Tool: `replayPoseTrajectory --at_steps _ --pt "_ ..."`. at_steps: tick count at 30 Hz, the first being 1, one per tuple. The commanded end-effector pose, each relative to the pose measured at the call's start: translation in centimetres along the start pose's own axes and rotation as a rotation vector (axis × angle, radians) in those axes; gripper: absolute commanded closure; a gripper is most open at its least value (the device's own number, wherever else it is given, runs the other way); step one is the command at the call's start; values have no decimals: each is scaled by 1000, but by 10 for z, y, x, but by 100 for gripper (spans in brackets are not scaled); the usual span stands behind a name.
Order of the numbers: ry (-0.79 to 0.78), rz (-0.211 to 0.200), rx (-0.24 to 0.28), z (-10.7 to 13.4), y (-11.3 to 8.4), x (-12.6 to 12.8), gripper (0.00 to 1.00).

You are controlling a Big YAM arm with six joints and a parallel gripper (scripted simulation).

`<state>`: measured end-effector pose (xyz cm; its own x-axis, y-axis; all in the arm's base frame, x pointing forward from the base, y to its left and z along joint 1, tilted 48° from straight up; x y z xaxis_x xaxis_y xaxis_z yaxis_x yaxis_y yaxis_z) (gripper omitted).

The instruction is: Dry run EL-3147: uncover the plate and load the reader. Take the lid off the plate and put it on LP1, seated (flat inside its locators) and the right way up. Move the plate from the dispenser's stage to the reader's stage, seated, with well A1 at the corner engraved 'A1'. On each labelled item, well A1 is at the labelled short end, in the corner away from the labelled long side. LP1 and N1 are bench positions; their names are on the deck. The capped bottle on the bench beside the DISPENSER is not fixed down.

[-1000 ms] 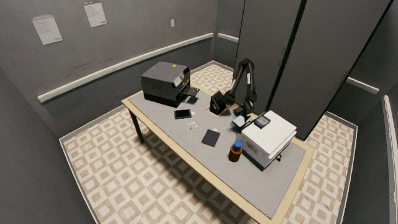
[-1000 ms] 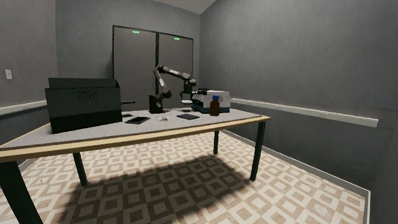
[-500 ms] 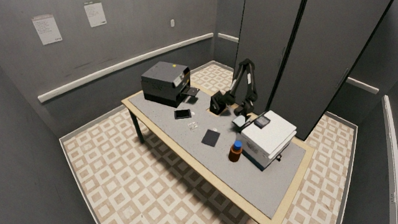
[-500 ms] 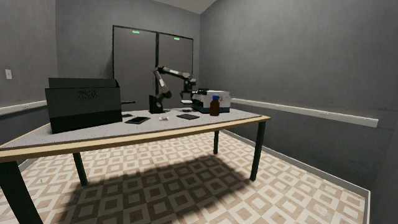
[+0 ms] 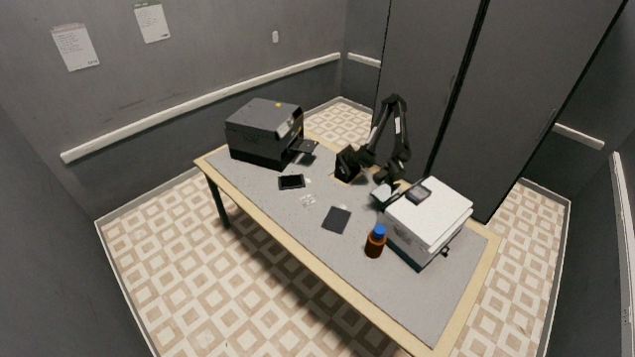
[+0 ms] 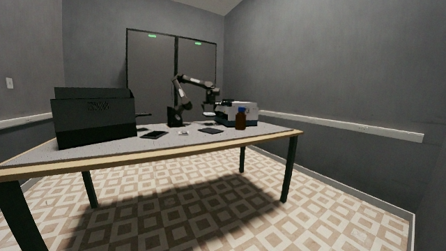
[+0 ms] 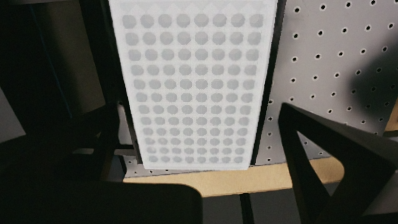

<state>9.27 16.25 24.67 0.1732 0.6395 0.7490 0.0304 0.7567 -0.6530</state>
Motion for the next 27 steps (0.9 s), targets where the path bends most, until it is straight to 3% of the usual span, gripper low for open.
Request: replayPoseTrajectory --at_steps 1,27 --pt "-25 -19 -8 0 -9 13 0" --pt "-33 -22 -20 -1 -19 18 0"
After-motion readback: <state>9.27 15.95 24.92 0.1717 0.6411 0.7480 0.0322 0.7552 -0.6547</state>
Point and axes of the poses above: the point where the finger pads meet when closed, its own y axis out along the fingers, its own x axis across the jaws, z = x × y, the point moved 3 cm from there along -y, back along the fingers, and after that the axes turned 4 degrees about -y, right-handed, at the moved point
